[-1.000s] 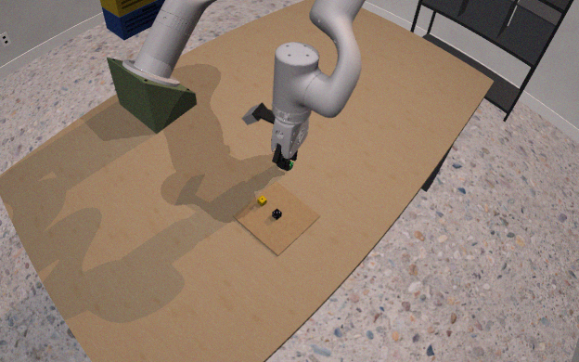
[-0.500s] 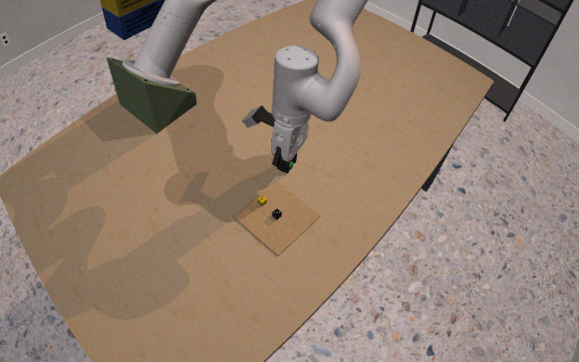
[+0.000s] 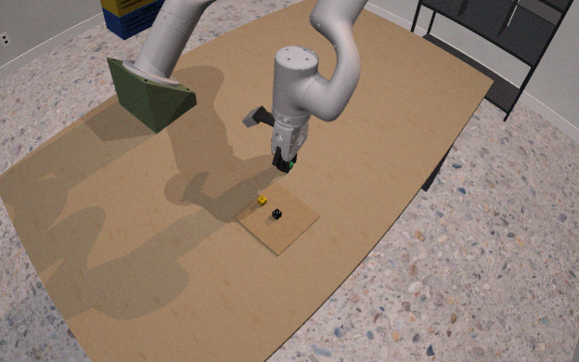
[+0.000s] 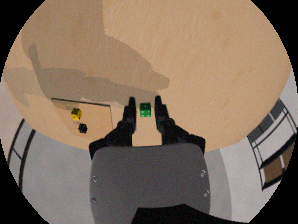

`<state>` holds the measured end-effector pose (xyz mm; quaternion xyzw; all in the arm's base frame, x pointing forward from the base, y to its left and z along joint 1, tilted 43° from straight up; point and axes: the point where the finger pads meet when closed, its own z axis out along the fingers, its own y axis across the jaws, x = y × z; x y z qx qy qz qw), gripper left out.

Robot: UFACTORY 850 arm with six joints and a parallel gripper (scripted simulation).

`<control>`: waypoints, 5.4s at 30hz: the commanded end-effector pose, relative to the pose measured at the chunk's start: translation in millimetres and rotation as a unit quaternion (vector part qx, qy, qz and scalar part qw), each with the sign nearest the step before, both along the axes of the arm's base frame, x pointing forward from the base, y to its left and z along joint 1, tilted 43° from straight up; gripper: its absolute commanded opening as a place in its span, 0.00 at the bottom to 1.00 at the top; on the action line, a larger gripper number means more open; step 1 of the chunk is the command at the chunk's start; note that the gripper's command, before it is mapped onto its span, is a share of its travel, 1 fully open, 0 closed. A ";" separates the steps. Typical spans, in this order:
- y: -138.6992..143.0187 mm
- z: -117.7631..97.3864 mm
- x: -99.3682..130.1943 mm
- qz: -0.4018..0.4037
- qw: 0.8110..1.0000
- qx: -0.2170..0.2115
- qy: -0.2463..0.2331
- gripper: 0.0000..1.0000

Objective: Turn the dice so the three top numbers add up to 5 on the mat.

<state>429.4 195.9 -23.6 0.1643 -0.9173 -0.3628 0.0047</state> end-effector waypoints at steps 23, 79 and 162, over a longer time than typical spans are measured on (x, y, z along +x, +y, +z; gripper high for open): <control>-0.3 0.4 0.8 0.000 1.000 0.000 -0.001 0.11; -66.7 74.0 13.4 0.000 1.000 0.000 -0.001 0.11; -59.5 72.1 25.3 0.617 0.546 0.106 -0.556 0.11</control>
